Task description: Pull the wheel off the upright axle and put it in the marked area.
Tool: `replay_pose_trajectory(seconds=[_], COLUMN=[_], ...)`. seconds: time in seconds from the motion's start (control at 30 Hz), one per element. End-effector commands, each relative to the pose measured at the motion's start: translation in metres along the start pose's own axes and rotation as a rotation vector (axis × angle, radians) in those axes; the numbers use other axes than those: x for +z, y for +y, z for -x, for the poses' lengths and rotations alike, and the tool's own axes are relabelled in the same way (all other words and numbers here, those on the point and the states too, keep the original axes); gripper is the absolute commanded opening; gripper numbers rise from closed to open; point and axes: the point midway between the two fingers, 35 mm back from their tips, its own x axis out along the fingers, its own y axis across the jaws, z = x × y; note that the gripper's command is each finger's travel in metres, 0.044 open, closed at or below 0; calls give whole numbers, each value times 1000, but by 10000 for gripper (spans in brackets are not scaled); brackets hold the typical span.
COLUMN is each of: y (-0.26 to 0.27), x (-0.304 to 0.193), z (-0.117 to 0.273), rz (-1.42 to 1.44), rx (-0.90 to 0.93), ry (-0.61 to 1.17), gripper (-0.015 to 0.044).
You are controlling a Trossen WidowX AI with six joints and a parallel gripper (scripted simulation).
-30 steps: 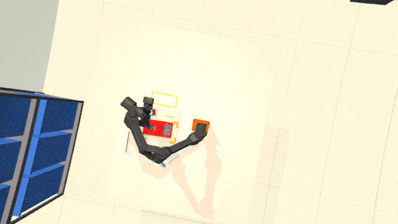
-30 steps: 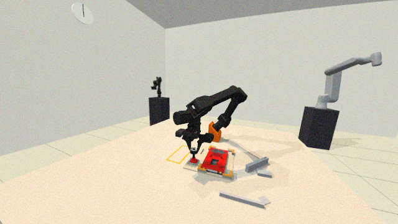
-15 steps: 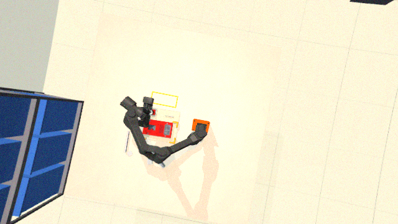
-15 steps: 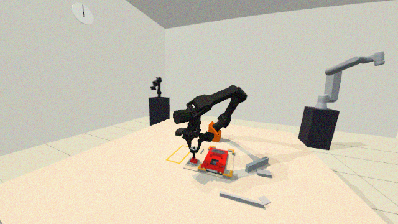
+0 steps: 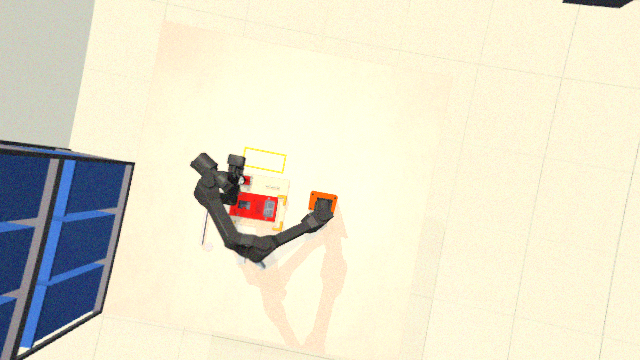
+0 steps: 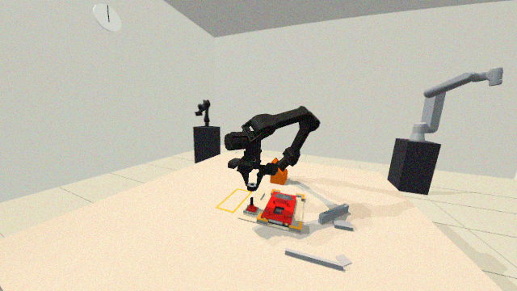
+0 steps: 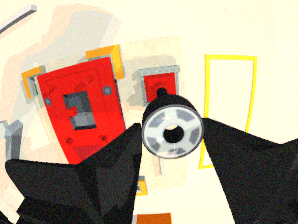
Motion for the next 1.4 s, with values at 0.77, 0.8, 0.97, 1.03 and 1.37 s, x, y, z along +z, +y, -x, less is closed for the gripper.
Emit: replay_pose_trajectory(seconds=[0.77, 0.8, 0.97, 1.03, 1.37], y=[-103, -103, -103, -103, -105], x=[-54, -54, -54, -54, -52], z=[7, 7, -3, -8, -47], rz=[7, 7, 7, 7, 7], rx=[-15, -15, -14, -14, -14], ry=[2, 2, 2, 2, 1], gripper=[0, 0, 0, 0, 0])
